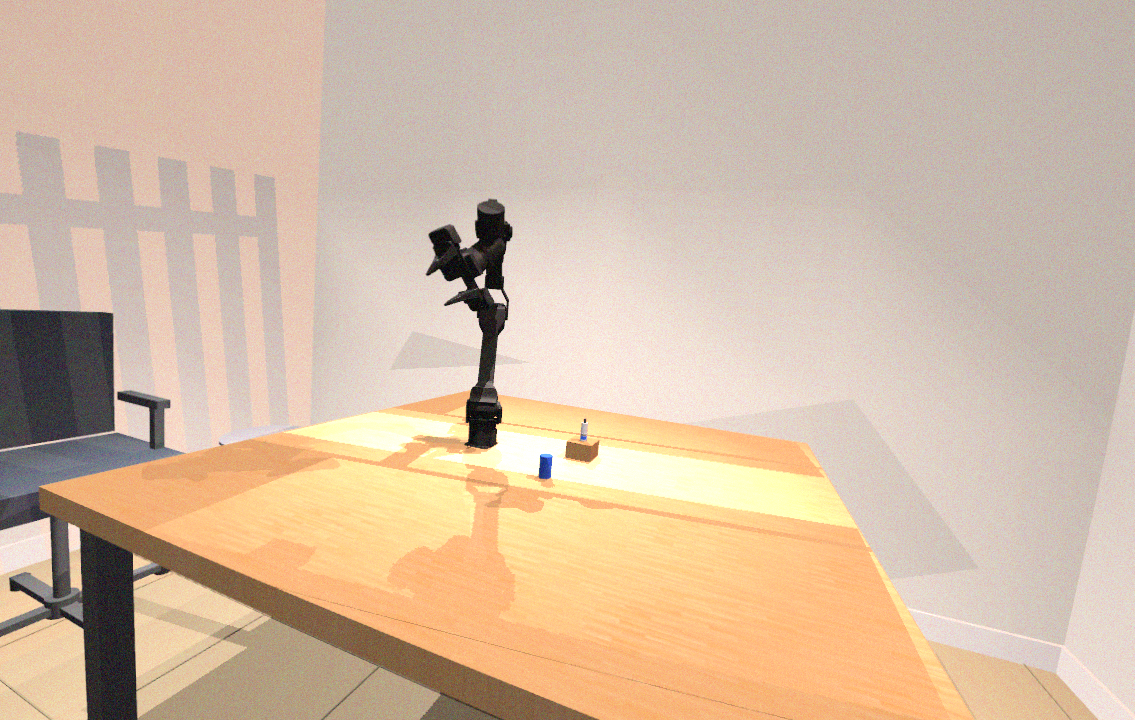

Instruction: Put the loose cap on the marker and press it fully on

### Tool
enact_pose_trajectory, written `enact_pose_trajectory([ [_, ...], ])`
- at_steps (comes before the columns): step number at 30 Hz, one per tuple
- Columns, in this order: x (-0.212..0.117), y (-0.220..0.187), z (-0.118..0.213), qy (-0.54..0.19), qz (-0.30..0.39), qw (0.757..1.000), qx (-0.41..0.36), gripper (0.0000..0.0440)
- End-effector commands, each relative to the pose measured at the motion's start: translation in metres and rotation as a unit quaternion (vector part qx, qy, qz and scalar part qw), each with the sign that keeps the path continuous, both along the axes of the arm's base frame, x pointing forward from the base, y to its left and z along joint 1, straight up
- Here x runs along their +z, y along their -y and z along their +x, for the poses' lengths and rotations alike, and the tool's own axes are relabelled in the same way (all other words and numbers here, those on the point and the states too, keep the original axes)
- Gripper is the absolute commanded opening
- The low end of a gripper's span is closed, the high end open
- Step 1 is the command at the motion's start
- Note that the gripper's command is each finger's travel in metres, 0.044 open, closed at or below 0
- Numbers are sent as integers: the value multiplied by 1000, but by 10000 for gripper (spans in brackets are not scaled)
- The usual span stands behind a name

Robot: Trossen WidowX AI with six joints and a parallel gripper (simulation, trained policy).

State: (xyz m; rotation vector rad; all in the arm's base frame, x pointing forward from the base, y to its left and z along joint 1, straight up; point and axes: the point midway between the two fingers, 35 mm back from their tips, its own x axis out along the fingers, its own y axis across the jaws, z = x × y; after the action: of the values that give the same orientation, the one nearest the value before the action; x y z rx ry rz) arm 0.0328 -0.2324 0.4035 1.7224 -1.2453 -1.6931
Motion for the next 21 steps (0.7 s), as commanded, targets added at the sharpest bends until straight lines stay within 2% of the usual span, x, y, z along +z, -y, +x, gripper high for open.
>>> enact_pose_trajectory([
  [1,-9,5,10,8,16,1000,6,324],
  [21,-45,23,54,38,79,996,24,324],
])
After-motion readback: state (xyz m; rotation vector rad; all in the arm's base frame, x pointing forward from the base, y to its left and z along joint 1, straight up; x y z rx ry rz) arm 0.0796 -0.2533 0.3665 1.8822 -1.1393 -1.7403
